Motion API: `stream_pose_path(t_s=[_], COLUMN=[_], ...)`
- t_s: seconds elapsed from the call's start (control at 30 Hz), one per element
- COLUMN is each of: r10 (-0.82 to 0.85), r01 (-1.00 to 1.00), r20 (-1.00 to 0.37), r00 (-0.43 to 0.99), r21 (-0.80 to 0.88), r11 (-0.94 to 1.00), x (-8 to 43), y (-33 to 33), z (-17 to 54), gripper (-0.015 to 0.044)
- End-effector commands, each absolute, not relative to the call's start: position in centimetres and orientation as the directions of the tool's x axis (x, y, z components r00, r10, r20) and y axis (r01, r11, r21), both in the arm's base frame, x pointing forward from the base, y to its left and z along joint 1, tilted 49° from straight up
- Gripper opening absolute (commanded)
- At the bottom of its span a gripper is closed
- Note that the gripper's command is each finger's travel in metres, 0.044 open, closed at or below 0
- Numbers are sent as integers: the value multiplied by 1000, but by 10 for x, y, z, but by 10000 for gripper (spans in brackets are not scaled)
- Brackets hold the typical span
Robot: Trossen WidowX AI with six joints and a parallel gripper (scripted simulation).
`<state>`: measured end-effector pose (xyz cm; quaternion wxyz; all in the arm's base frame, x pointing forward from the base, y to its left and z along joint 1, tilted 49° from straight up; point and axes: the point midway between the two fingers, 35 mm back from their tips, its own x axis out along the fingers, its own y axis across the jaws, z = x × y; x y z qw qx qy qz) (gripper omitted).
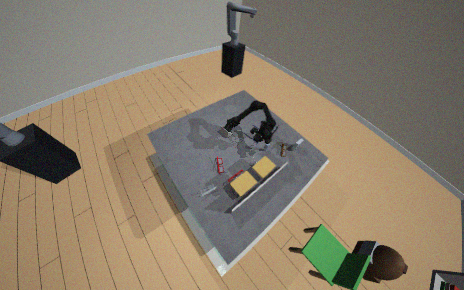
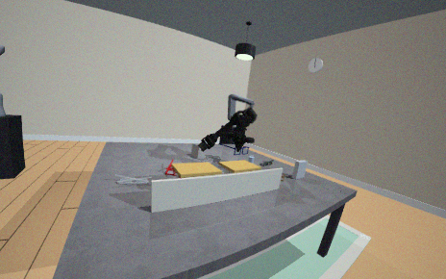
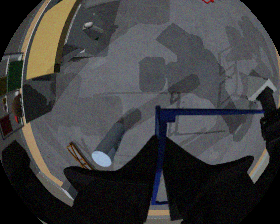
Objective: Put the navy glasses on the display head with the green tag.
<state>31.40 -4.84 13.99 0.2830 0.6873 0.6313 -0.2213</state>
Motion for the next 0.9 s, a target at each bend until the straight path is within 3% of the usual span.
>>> stream_pose_path(t_s=[0.0, 0.4, 0.87], r10=[740, 737, 736], r01=[977, 840, 533], r20=[-665, -668, -670], r00=[104, 102, 100], r21=[209, 456, 660], r11=[50, 296, 529], x=[311, 305, 297], y=[-54, -64, -75], z=[134, 125, 113], gripper=[0, 0, 0])
